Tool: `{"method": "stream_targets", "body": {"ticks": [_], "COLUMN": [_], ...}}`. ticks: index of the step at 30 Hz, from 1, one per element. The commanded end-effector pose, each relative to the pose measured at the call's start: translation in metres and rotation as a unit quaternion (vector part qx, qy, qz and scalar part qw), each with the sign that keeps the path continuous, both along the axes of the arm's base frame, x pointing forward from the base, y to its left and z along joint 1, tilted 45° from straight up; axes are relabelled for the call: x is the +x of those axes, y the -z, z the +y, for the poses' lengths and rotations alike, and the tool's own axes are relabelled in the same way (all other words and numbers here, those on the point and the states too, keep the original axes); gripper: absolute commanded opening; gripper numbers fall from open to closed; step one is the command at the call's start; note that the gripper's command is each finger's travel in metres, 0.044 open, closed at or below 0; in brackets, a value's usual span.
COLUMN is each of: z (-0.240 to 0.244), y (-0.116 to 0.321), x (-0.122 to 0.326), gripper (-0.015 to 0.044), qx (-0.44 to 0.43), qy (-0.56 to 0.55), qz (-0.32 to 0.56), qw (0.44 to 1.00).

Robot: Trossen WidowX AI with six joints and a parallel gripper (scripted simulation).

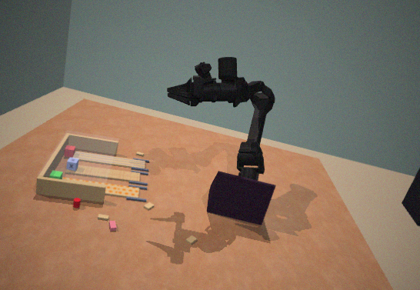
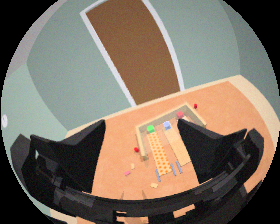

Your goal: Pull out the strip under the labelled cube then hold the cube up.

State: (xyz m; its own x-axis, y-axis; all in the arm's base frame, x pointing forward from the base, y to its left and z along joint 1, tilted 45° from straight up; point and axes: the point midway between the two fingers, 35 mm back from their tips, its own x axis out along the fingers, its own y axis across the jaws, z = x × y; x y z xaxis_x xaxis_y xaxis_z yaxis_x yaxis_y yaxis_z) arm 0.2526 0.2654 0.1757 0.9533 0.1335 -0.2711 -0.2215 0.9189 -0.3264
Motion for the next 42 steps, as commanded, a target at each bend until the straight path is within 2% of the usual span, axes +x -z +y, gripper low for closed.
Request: {"method": "stream_targets", "body": {"ticks": [1,6,24,31,39,42], "z": [-0.051,-0.112,-0.114,-0.119,-0.147,-0.161], "y": [0.038,0.071,0.073,0.089,0.115,0.122], "x": [0.027,0.044,0.045,0.081,0.12,0.129], "gripper": [0.04,0.04,0.04,0.0216,0.0006,0.0], "qx": [-0.122,-0.238,-0.242,-0.282,-0.32,-0.333], "qy": [0.06,0.117,0.119,0.152,0.209,0.229], "qz": [0.029,0.078,0.081,0.177,0.327,0.383], "qw": [0.99,0.961,0.96,0.931,0.864,0.831]}}
